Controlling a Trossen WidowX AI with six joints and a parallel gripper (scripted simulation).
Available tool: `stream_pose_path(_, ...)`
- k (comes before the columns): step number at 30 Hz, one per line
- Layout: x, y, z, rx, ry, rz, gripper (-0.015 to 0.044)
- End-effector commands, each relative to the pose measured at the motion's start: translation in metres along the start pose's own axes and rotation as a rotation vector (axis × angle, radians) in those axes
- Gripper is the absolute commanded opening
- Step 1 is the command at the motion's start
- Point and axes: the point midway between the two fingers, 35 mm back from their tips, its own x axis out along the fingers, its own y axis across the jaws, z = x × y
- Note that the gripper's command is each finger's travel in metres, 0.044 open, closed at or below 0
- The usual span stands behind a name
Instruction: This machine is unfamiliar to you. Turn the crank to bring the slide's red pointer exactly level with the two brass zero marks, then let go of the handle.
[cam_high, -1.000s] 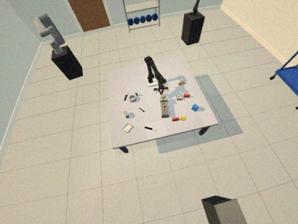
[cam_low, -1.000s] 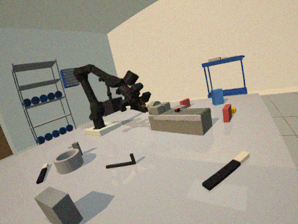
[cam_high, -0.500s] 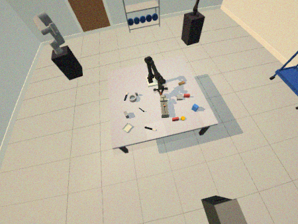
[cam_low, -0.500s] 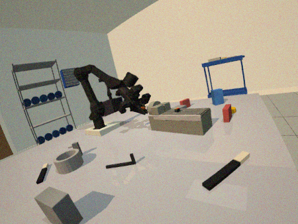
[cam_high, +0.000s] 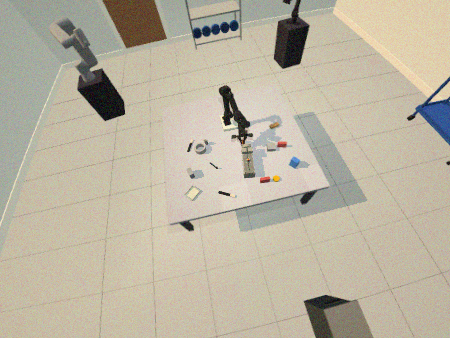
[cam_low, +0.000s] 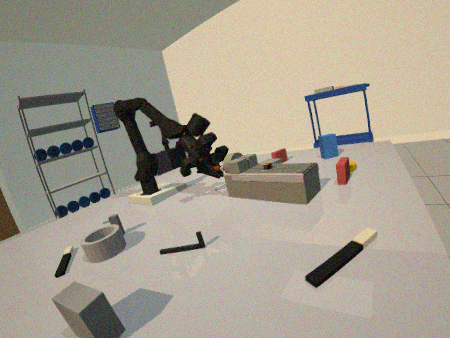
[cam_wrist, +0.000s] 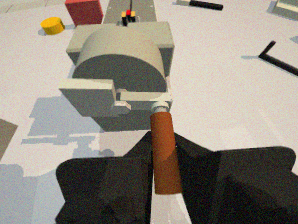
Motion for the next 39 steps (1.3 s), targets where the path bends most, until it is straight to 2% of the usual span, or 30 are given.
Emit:
stream_pose_path(1,0.006,0.001,-0.006,-0.001,0.009,-0.005,0.0000)
stream_pose_path(39,0.019,0.040,-0.019,0.002,0.010,-0.002,0.0000)
